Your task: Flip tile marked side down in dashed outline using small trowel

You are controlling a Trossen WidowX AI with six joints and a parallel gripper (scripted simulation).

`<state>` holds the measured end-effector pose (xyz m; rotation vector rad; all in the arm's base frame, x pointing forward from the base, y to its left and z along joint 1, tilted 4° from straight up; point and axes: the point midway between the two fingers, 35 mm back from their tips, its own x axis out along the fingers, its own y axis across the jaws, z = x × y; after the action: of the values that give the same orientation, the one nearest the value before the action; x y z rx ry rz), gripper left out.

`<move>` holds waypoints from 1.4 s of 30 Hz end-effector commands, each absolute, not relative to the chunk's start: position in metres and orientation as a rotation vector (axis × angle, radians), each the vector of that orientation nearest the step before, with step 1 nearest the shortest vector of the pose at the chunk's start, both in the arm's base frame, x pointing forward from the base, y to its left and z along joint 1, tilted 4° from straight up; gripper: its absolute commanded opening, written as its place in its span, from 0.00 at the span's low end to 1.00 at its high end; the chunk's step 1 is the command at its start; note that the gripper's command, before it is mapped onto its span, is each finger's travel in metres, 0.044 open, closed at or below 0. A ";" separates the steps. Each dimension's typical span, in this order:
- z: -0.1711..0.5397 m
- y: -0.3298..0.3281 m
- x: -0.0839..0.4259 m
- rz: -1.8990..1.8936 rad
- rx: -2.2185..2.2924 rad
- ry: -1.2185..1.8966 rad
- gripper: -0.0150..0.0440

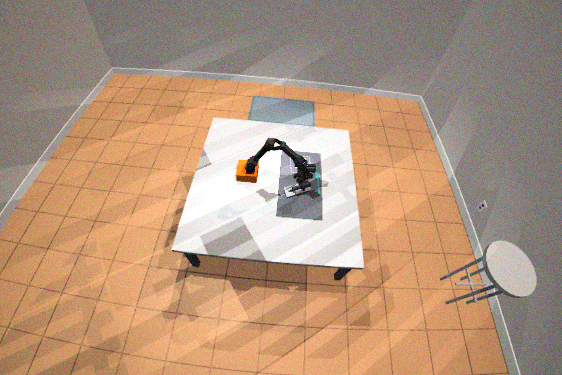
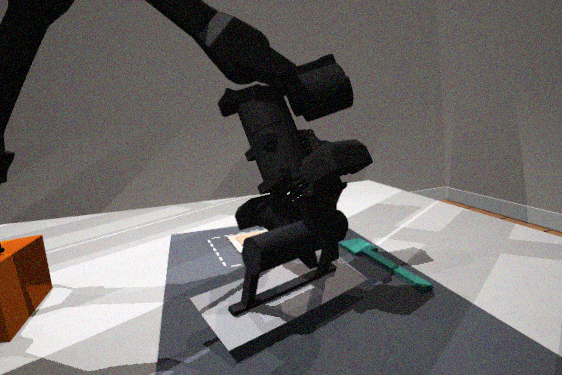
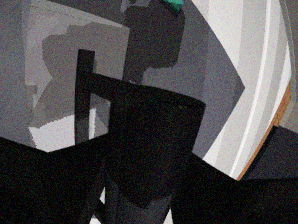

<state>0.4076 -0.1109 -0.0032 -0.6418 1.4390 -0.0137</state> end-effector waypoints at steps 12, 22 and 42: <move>-0.002 -0.145 0.395 -0.461 -0.471 1.611 0.25; 0.005 -0.166 0.387 -0.774 -0.417 1.642 0.25; -0.006 -0.174 0.385 -0.909 -0.409 1.631 0.25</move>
<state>0.3858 -0.1729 -0.0022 -0.4001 1.6328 -0.9000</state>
